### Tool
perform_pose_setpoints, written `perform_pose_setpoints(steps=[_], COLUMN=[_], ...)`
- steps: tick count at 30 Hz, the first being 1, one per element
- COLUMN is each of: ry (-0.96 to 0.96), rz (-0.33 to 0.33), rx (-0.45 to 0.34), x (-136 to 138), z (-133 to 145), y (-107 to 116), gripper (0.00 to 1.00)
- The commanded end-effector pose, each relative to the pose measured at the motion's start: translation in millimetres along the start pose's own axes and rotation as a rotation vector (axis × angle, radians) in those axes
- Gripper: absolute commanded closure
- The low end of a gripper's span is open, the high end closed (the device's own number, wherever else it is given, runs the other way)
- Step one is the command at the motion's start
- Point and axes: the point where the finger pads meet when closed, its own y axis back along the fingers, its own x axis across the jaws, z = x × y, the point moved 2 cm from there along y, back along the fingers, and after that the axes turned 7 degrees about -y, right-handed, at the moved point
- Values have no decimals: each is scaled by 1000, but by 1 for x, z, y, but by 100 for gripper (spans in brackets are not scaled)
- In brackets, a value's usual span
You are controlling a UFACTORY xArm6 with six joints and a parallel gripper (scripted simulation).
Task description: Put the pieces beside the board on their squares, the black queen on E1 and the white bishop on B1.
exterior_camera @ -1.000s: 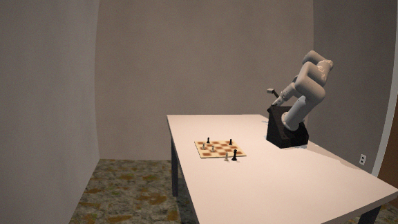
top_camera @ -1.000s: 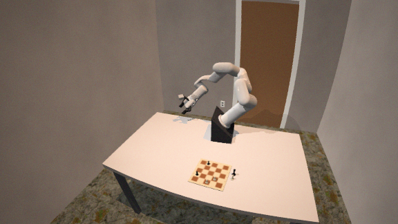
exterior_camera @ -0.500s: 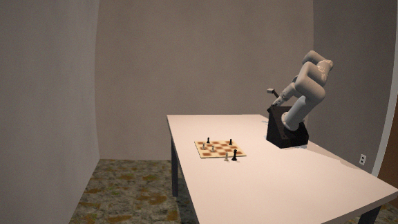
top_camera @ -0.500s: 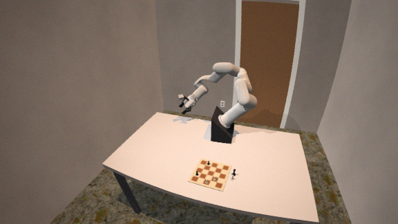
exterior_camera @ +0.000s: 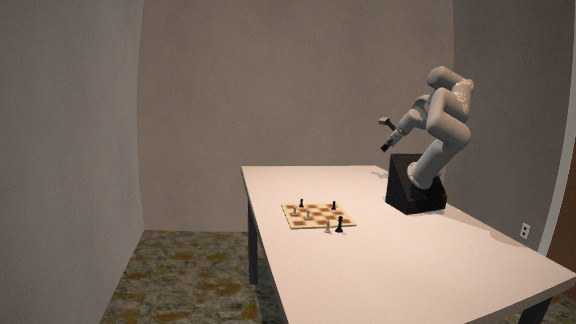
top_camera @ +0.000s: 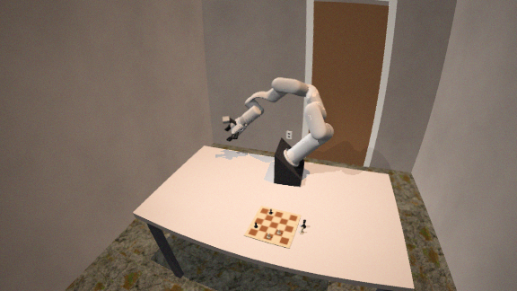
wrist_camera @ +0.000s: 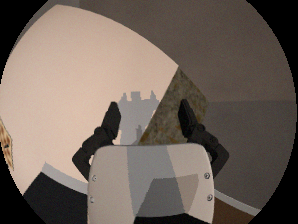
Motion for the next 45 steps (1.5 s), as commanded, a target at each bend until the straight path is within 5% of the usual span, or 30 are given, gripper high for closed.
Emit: perform_pose_setpoints(steps=[1,4,6,9,11,12,15,18,20,24,27,28,32,33,39,40,43,45], ry=[4,5,5,2,2,-2,-2,-17,-17,-42,-42,-59,-59,-79,-102,-129,-129,-159], rz=[105,200,200,303,303,356,356,458,458,552,552,592,592,628,657,680,680,695], rx=[1,17,17,49,49,72,72,134,134,216,216,264,264,316,370,427,427,483], x=[16,25,25,27,27,24,24,9,9,-19,-22,-44,-44,-70,-101,-131,-137,-176], z=[-40,-84,-84,-138,-138,-168,-168,-232,-233,-294,-301,-335,-335,-367,-397,-418,-424,-447], y=[-8,-8,-8,-5,-5,-1,-1,9,10,26,27,37,37,50,63,76,78,94], gripper=[0,0,0,0,0,0,0,0,0,0,0,0,0,0,0,0,0,0])
